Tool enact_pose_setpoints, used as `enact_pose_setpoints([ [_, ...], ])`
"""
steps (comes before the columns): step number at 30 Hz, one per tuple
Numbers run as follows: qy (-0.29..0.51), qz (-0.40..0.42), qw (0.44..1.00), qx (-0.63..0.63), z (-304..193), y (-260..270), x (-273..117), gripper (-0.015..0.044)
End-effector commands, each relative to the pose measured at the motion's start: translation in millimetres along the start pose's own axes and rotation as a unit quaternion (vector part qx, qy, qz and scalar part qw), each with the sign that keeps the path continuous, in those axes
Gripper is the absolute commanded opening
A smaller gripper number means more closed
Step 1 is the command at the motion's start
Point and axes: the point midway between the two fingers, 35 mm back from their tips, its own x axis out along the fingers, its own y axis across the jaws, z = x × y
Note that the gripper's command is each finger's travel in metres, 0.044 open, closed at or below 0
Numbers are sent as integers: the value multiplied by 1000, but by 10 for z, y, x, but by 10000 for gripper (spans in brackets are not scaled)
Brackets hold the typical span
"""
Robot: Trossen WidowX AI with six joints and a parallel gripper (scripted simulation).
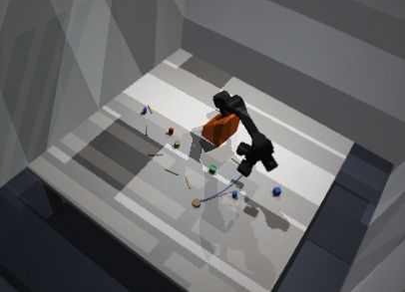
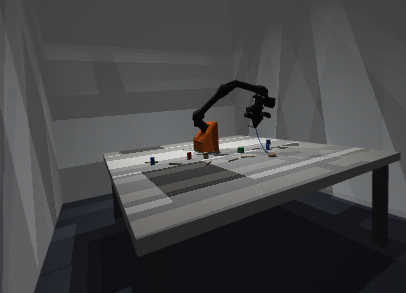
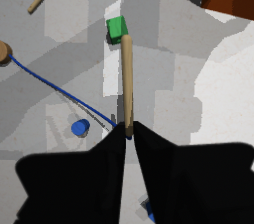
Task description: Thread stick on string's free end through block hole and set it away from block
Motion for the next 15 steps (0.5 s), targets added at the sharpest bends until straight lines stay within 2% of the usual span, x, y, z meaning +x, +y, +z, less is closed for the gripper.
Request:
enact_pose_setpoints([
  [1, -2, 23, 997, -71, -33, 8, -12, 0],
  [5, -4, 36, 993, -110, -54, 16, -21, 0],
  [15, -2, 32, 994, -100, -55, 16, -19, 0],
])
